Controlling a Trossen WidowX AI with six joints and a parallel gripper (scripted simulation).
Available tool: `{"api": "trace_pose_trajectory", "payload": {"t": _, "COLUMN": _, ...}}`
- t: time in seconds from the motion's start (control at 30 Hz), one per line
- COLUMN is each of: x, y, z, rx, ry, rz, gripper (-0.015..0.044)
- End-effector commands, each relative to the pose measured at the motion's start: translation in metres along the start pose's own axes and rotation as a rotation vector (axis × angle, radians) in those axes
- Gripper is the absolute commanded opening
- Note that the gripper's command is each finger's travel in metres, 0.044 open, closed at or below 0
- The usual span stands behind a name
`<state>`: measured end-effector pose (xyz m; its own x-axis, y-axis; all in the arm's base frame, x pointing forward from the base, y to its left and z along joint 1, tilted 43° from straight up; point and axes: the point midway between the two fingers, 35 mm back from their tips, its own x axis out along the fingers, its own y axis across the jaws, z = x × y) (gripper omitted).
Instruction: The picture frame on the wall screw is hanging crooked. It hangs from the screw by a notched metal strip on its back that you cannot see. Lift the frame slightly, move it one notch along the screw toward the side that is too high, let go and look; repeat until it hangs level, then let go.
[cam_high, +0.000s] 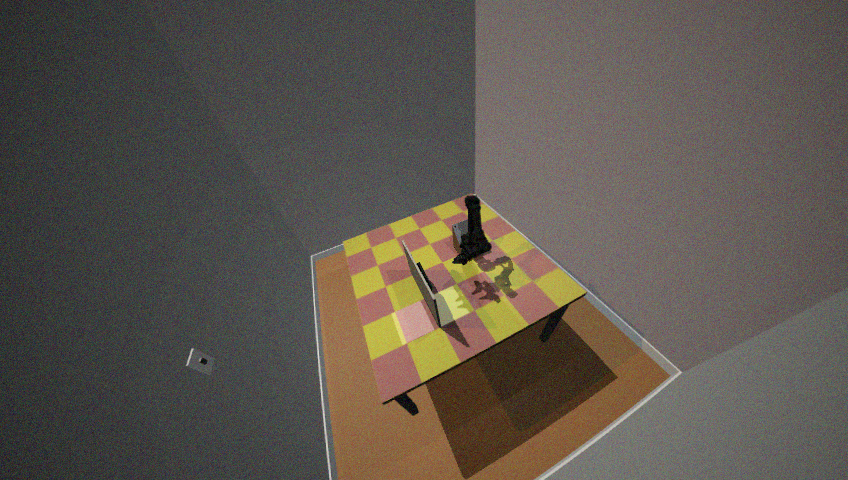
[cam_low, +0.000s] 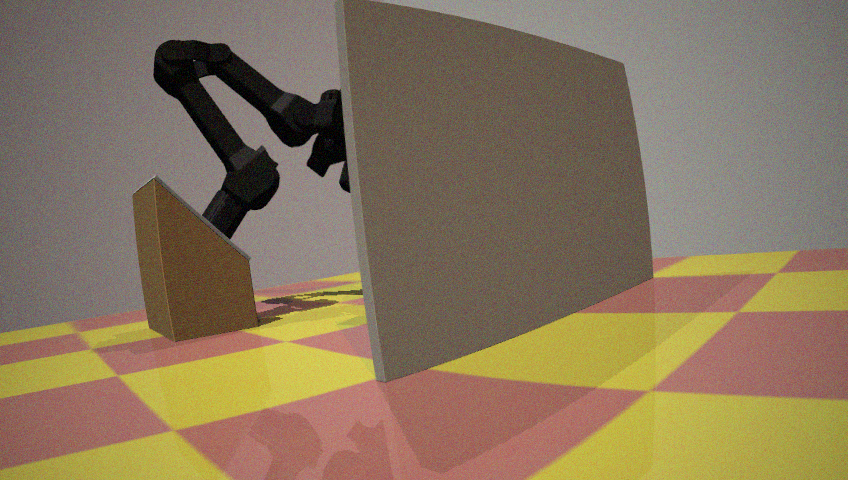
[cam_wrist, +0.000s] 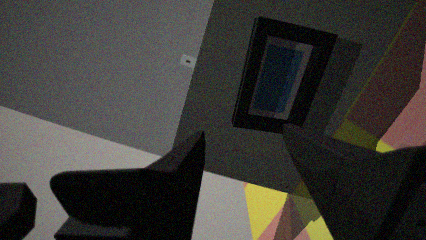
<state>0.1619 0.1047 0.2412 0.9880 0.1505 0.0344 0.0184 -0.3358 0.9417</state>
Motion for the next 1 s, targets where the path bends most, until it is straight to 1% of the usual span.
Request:
{"api": "trace_pose_trajectory", "payload": {"t": 0.0, "x": 0.000, "y": 0.001, "z": 0.001, "rx": -0.004, "ry": -0.004, "rz": 0.002, "gripper": 0.0260}}
{"api": "trace_pose_trajectory", "payload": {"t": 0.4, "x": 0.001, "y": 0.000, "z": -0.001, "rx": 0.005, "ry": 0.000, "rz": 0.001, "gripper": 0.0260}}
{"api": "trace_pose_trajectory", "payload": {"t": 0.57, "x": 0.029, "y": -0.012, "z": -0.011, "rx": 0.120, "ry": 0.002, "rz": 0.011, "gripper": 0.0260}}
{"api": "trace_pose_trajectory", "payload": {"t": 0.73, "x": 0.065, "y": -0.029, "z": -0.007, "rx": 0.250, "ry": 0.000, "rz": 0.009, "gripper": 0.0260}}
{"api": "trace_pose_trajectory", "payload": {"t": 0.97, "x": 0.070, "y": -0.031, "z": -0.005, "rx": 0.268, "ry": 0.000, "rz": 0.008, "gripper": 0.0260}}
